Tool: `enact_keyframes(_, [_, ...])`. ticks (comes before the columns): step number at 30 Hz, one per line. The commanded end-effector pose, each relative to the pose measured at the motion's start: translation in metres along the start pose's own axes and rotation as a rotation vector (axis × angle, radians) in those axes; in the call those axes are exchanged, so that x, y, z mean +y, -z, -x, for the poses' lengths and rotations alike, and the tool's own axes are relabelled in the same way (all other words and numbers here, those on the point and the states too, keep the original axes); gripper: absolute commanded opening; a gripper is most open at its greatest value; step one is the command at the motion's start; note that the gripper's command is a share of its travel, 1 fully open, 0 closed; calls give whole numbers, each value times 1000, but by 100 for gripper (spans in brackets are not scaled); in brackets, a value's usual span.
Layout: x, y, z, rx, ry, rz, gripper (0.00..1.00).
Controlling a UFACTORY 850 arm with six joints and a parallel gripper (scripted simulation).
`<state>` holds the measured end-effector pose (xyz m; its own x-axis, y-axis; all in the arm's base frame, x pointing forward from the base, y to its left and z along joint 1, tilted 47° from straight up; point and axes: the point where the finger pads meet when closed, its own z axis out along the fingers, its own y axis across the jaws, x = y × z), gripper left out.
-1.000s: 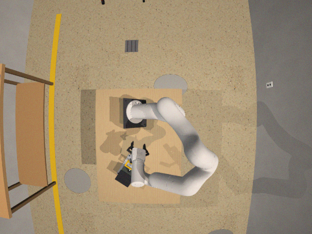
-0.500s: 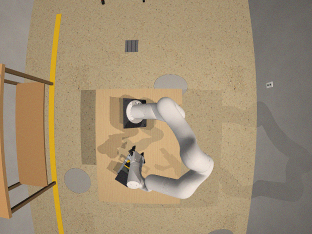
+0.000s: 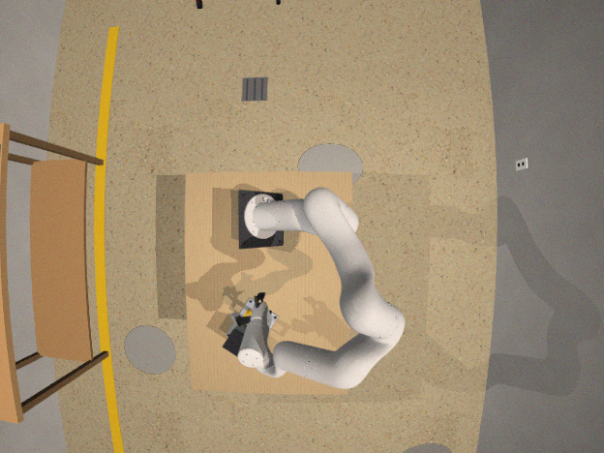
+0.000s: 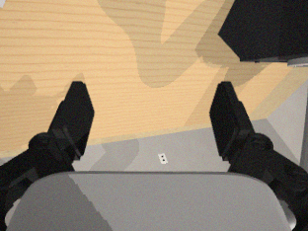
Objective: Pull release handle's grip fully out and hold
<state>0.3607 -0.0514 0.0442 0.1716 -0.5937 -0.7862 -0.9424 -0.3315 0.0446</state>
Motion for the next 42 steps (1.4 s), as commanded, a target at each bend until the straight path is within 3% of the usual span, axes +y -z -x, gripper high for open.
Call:
enact_keyframes(1, [-23, -1, -14, 14, -177, -74, 100])
enact_keyframes(5, [-30, 0, -19, 14, -241, -102, 100])
enact_keyframes(6, [-41, 0, -27, 13, -334, -142, 100])
enact_keyframes(20, [-87, 7, -66, -25, -762, -326, 100])
enact_keyframes(29, [-91, 8, -69, -30, -796, -340, 100])
enact_keyframes(30, [-91, 8, -69, -30, -796, -340, 0])
enact_keyframes(42, [-91, 8, -69, -30, -796, -340, 0])
